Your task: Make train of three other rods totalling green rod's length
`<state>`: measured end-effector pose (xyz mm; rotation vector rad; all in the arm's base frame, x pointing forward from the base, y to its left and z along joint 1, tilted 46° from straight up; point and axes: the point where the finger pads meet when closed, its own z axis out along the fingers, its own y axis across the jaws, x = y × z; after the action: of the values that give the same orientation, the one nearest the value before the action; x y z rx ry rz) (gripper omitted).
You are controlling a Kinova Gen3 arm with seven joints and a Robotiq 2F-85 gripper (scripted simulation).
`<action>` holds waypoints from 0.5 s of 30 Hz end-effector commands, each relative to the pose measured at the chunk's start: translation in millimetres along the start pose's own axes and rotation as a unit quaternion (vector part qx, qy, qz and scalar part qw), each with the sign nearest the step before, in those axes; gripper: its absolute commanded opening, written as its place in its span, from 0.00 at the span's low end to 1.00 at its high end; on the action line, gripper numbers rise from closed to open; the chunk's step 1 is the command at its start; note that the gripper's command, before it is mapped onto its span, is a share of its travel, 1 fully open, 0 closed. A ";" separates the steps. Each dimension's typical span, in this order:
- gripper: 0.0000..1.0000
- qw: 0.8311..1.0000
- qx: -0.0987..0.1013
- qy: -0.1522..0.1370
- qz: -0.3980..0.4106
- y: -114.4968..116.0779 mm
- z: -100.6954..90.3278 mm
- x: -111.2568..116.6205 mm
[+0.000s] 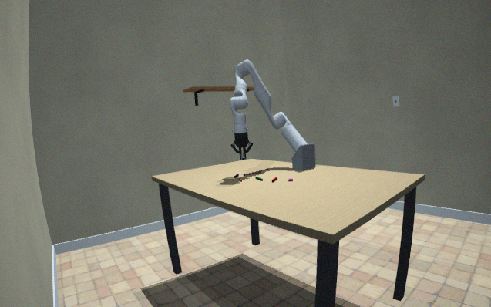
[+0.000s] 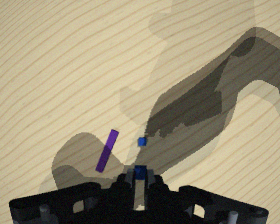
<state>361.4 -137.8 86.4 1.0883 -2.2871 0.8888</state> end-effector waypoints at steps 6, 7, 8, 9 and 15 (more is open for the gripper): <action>0.05 1.000 0.002 -0.007 -0.001 1.2 -5.6 -0.1; 0.05 1.000 0.002 -0.007 -0.001 1.2 -5.6 -0.1; 0.05 1.000 0.002 -0.007 -0.001 1.2 -5.6 -0.1; 0.05 1.000 0.002 -0.007 -0.001 1.2 -5.6 -0.1; 0.05 1.000 0.001 -0.007 0.000 1.2 -3.5 -0.1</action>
<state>361.1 -134.1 89.0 1.0996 -2.2973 0.8871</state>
